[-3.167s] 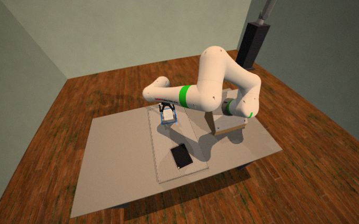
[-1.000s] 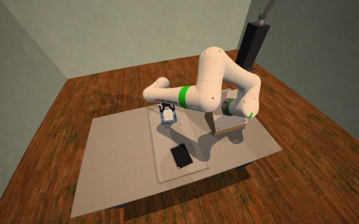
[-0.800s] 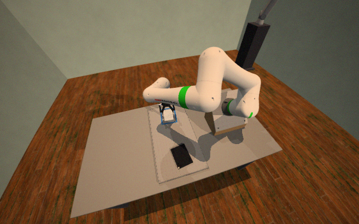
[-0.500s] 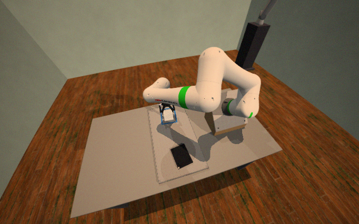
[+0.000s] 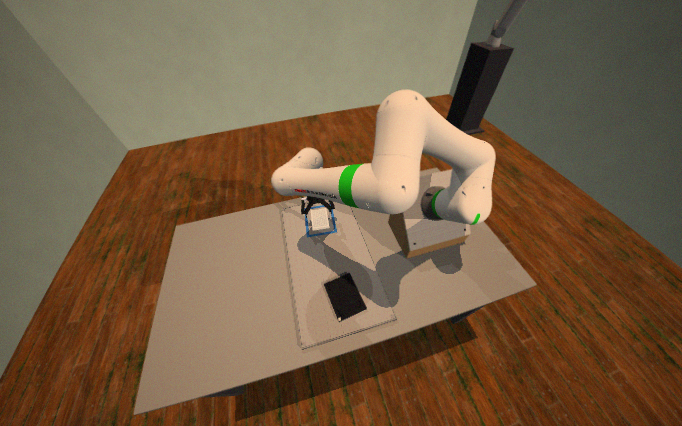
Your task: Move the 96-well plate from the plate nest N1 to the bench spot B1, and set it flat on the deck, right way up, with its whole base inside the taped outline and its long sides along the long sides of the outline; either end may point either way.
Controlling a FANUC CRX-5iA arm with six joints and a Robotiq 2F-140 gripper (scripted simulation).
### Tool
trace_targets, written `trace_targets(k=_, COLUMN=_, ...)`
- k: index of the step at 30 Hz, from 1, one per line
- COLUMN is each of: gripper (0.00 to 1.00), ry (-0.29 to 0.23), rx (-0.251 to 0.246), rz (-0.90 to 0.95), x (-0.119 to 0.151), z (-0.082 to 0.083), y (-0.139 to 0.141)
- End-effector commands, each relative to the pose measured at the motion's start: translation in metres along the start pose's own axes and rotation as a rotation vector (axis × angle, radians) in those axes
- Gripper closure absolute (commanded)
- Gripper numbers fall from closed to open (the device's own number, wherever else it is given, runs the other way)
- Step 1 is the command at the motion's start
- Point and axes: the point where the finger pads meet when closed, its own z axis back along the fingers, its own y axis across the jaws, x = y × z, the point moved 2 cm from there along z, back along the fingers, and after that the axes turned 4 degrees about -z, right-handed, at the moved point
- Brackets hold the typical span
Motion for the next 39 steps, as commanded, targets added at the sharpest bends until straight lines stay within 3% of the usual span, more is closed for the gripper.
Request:
trace_targets(k=1, gripper=0.00, ry=0.000, rx=0.000, rz=0.000, x=0.000, z=0.000, y=0.000)
trace_targets(k=17, gripper=0.00, ry=0.000, rx=0.000, rz=0.000, x=0.000, z=0.000, y=0.000)
trace_targets(k=32, gripper=0.00, ry=0.000, rx=0.000, rz=0.000, x=0.000, z=0.035, y=0.000)
trace_targets(k=39, gripper=0.00, ry=0.000, rx=0.000, rz=0.000, x=0.000, z=0.035, y=0.000)
